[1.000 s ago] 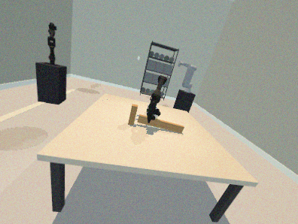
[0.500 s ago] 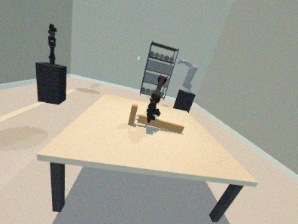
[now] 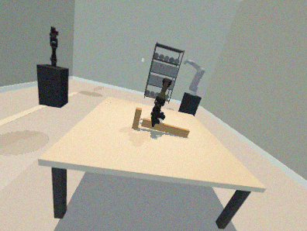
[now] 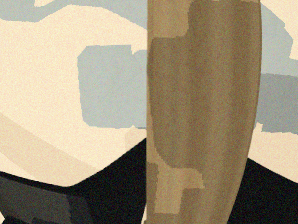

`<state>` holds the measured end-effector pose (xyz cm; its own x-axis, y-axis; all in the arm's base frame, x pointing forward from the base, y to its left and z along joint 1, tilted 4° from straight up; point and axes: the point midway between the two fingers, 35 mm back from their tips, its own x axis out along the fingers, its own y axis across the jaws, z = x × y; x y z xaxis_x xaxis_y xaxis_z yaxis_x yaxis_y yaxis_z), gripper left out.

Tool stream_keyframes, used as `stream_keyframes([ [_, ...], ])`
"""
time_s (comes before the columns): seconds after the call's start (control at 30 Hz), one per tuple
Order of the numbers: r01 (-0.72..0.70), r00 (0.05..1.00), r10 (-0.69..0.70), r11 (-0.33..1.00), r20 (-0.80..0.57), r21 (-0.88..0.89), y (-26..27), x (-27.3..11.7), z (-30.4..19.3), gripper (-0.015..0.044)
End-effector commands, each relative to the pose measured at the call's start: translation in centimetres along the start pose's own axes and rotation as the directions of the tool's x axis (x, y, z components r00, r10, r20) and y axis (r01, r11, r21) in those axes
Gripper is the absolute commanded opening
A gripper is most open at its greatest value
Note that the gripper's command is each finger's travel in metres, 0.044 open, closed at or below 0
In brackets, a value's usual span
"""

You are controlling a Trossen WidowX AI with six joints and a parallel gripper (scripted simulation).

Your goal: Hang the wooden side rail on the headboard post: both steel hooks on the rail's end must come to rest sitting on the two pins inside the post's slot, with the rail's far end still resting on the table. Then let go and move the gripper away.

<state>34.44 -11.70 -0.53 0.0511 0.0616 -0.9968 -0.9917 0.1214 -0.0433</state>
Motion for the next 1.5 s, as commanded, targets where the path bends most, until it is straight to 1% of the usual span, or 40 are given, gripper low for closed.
stream_keyframes([
  [0.0, 0.012, 1.0, -0.012, 1.0, -0.004, 0.0, -0.33, -0.27, -0.32, 0.0],
  [1.47, 0.012, 1.0, -0.012, 1.0, -0.005, 0.0, 0.07, -0.17, -0.81, 0.0],
])
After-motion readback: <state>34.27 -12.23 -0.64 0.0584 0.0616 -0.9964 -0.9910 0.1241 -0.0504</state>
